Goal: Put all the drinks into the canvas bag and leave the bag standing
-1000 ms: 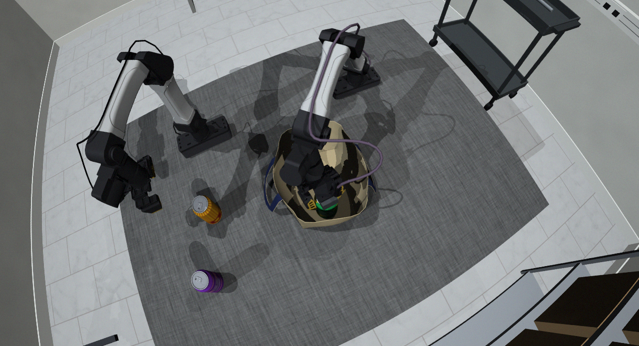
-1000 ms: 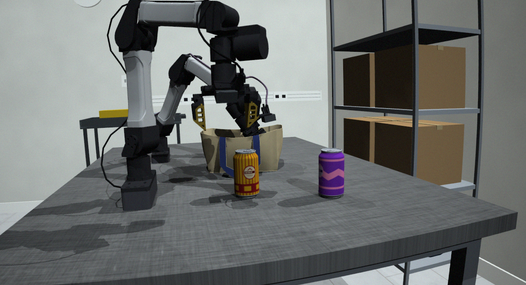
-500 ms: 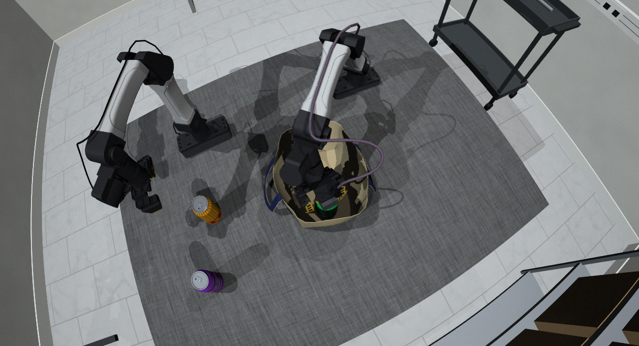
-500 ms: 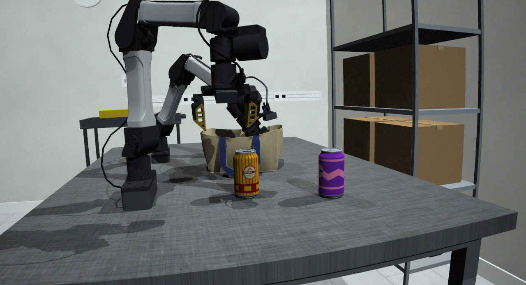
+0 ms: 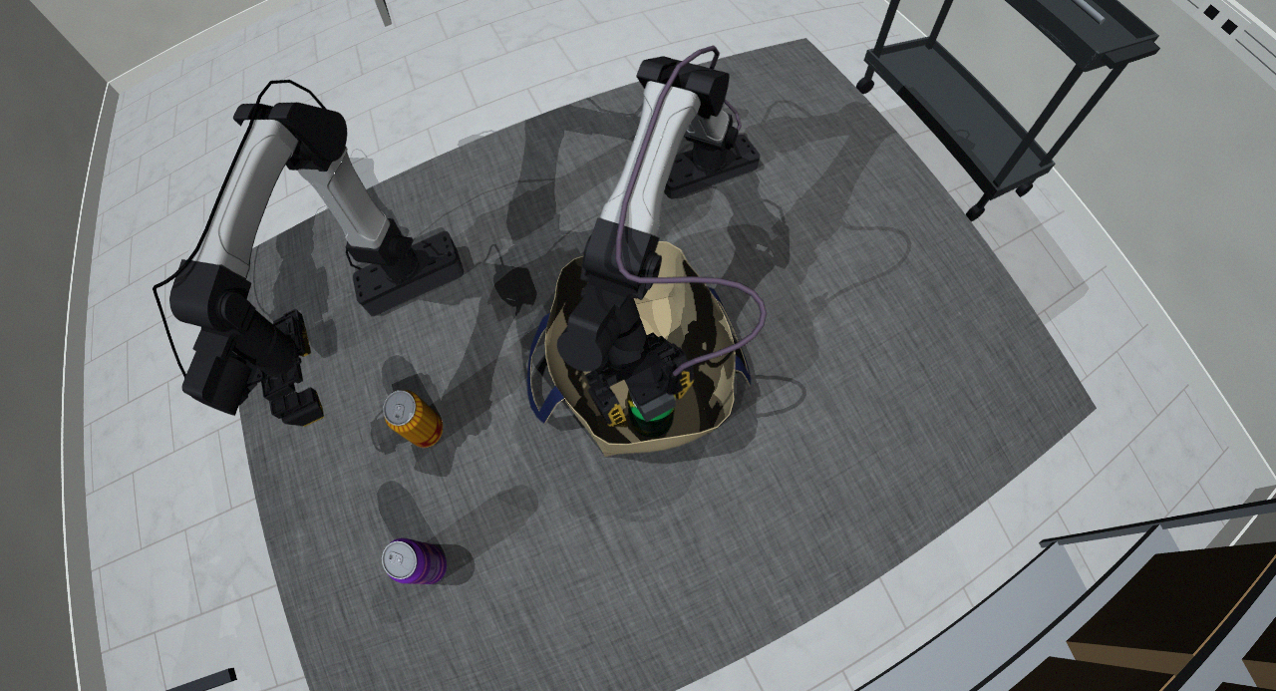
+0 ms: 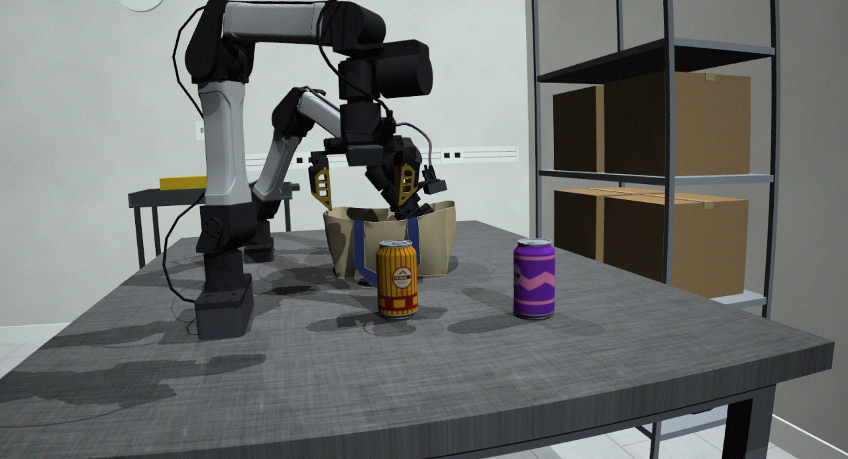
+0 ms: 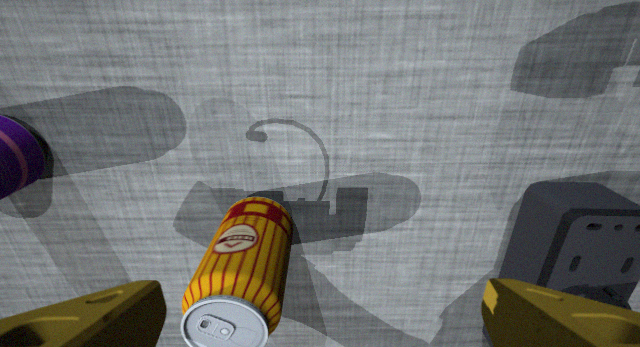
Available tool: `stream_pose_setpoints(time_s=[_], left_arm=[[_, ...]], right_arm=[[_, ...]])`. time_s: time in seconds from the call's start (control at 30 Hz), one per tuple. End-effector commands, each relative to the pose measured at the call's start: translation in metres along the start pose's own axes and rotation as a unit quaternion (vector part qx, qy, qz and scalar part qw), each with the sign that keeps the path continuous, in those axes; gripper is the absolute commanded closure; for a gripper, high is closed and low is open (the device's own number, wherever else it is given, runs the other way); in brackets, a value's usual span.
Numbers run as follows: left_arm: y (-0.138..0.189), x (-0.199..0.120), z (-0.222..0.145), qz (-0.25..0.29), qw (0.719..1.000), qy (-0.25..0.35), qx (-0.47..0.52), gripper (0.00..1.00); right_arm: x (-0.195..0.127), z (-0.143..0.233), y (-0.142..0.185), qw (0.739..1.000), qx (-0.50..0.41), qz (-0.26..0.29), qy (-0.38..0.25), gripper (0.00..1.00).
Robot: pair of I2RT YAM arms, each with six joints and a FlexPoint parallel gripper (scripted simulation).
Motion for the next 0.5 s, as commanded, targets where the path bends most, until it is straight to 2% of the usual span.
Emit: stream_pose_setpoints(time_s=[0.0,0.27,0.3,0.47], left_arm=[[-0.024,-0.017,-0.016,-0.029,0.999,0.031,-0.02,0.14],[-0.024,-0.017,-0.016,-0.029,0.999,0.031,-0.02,0.14],[-0.029,-0.03,-0.009,-0.021,1.0,0.019,-0.012,0.14],[-0.035,-0.035,-0.015,-0.029,0.999,0.031,-0.021,0.14]], right_arm=[[-0.016,0.003,-0.007,0.999,0.002,-0.033,-0.02,0.0],[-0.016,0.003,-0.007,0.999,0.002,-0.033,-0.02,0.0],[-0.016,0.003,-0.007,0.999,0.002,-0.033,-0.02,0.0],[-0.016,0.003,-0.007,0.999,0.002,-0.033,-0.02,0.0]])
Point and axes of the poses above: on each arm, the point where the finger pads meet when closed, its own x axis out along the fingers, its own z axis across the jaws, y = z × x, the point moved 3 cm from there along -x, back along the fingers, and after that the axes turned 15 degrees about -x, right-handed, at the moved point
